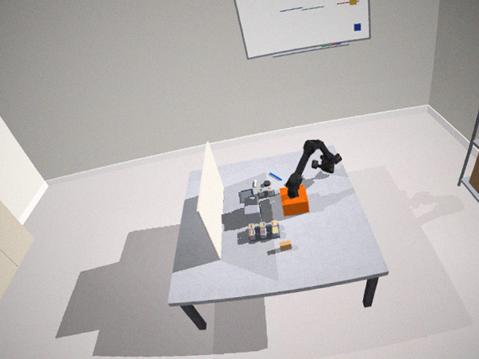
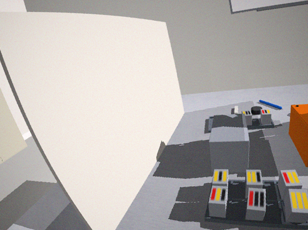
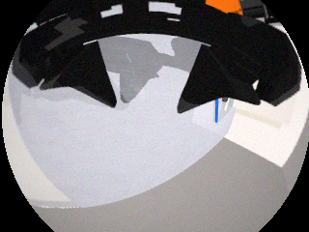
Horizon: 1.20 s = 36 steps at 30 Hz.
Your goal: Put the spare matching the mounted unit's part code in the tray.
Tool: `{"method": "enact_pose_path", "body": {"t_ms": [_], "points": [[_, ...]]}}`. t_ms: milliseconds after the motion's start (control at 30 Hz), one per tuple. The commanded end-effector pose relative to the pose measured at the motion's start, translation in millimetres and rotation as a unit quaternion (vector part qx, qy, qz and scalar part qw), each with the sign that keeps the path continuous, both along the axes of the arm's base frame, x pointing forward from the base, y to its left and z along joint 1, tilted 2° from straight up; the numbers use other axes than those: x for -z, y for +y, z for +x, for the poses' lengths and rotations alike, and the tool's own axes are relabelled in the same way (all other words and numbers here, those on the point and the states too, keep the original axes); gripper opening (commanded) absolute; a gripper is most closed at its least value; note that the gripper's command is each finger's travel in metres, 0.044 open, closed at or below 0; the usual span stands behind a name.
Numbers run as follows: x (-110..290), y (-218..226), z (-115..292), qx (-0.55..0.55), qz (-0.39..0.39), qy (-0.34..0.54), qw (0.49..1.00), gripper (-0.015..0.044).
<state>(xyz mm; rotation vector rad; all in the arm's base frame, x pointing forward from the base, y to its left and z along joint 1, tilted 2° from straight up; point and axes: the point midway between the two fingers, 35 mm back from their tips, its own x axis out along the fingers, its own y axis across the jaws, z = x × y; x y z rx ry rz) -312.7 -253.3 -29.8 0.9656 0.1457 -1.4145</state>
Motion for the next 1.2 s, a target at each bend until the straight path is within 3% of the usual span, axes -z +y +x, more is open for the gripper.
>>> {"method": "enact_pose_path", "body": {"t_ms": [0, 200, 367, 567, 800, 1167], "points": [[0, 0, 0, 0.000, 0.000, 0.000, 1.000, 0.0426], [-1, -2, 2, -0.004, 0.000, 0.001, 1.000, 0.0440], [-9, -59, 53, -0.087, 0.025, 0.007, 0.996, 0.0440], [-23, -116, 135, -0.193, 0.068, 0.014, 0.979, 0.0440], [-38, -153, 237, -0.300, 0.113, 0.034, 0.947, 0.0440], [-63, -142, 431, -0.453, 0.208, 0.101, 0.861, 0.0440]]}}
